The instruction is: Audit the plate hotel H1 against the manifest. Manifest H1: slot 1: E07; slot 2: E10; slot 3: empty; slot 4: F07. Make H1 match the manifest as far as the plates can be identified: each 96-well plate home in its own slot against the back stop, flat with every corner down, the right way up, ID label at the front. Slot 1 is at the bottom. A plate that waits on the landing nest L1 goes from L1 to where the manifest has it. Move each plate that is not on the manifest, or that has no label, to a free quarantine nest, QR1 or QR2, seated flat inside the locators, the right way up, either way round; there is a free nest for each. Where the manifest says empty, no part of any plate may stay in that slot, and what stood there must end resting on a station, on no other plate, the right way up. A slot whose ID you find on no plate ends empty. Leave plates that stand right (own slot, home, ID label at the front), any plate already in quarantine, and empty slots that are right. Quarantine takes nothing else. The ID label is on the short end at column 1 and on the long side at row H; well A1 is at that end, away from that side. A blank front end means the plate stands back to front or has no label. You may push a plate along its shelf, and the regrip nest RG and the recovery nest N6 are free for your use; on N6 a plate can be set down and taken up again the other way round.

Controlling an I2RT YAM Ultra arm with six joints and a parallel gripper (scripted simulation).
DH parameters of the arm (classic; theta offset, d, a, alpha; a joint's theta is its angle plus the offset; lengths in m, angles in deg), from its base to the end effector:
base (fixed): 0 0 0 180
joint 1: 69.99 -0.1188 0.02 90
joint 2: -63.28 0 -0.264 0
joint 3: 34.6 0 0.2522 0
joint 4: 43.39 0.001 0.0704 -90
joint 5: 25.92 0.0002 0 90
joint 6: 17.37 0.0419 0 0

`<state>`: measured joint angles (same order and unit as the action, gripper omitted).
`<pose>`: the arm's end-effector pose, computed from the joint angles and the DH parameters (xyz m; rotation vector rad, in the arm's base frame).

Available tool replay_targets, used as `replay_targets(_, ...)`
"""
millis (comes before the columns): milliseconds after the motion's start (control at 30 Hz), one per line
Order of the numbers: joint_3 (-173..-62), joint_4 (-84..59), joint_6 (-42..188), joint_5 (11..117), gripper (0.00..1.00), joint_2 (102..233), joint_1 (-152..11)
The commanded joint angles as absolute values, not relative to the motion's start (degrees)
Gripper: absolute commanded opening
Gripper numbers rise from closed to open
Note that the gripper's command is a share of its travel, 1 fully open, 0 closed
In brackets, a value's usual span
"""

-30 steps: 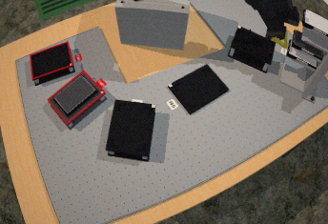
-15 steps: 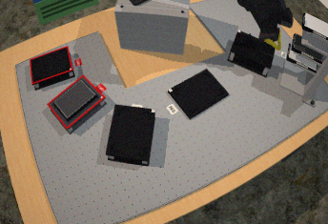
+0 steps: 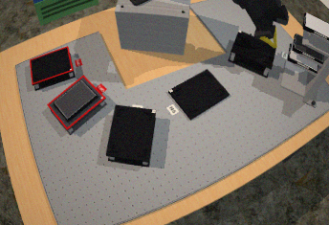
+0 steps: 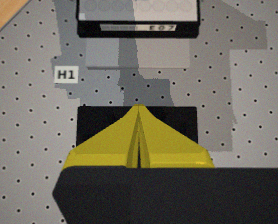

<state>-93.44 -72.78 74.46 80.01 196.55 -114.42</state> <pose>0.2549 0.2352 -0.0104 -0.7165 2.2070 0.0785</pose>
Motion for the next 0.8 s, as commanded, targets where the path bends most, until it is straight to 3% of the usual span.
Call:
replay_targets(0, -91.7, -75.3, 75.2, 80.5, 0.00, 194.3, -115.3)
replay_targets(767, -84.1, -81.0, 76.2, 81.6, 0.00, 192.7, -116.8)
